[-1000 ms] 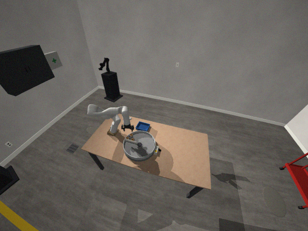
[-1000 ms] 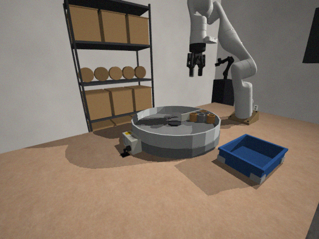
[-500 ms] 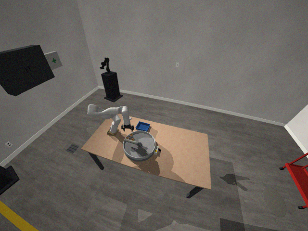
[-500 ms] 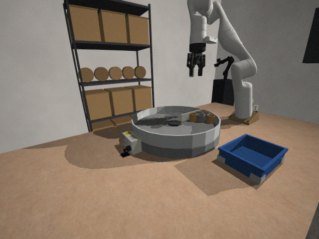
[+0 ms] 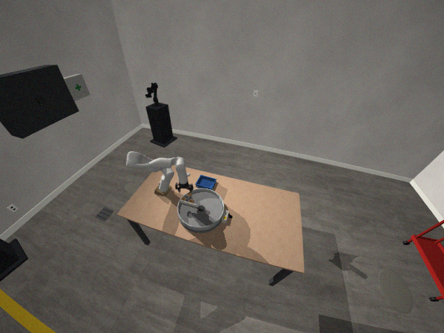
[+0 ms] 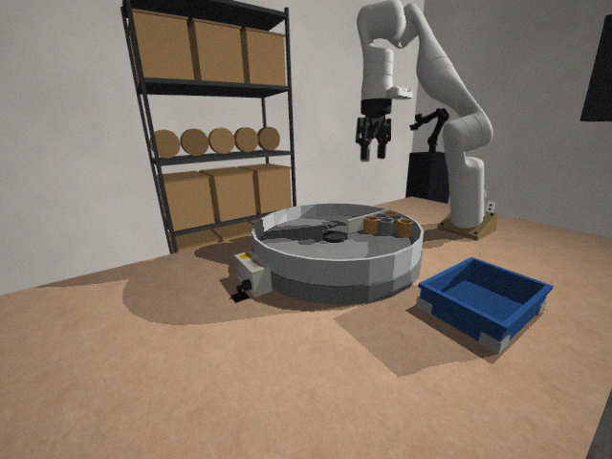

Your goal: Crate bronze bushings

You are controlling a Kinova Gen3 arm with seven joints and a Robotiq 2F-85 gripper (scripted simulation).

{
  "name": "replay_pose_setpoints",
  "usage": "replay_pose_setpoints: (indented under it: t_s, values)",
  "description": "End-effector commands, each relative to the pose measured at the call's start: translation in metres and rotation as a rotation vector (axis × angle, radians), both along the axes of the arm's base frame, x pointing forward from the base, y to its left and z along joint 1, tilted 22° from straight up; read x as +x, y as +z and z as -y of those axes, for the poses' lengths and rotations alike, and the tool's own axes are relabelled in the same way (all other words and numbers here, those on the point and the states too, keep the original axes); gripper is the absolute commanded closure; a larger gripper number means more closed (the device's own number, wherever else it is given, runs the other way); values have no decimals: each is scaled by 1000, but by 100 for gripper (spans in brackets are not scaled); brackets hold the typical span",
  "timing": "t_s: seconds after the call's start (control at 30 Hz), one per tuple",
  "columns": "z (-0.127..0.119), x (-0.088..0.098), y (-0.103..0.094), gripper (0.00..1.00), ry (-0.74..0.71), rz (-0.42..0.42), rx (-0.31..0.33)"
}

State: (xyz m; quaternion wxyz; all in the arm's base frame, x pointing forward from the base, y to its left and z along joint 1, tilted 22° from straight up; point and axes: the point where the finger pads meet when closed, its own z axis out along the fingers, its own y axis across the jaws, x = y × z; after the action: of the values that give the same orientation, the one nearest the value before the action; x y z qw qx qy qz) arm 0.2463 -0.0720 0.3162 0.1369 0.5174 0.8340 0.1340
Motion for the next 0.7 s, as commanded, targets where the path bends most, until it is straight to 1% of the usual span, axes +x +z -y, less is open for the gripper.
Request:
replay_pose_setpoints:
  t_s: [0.0,0.23,0.4,0.67]
  values:
    - [-1,0,-1,0,6,-1,-2]
    - [-1,0,-1,0,6,-1,-2]
    - [0,14,-32,0,5,0,0]
    - [0,14,-32,0,5,0,0]
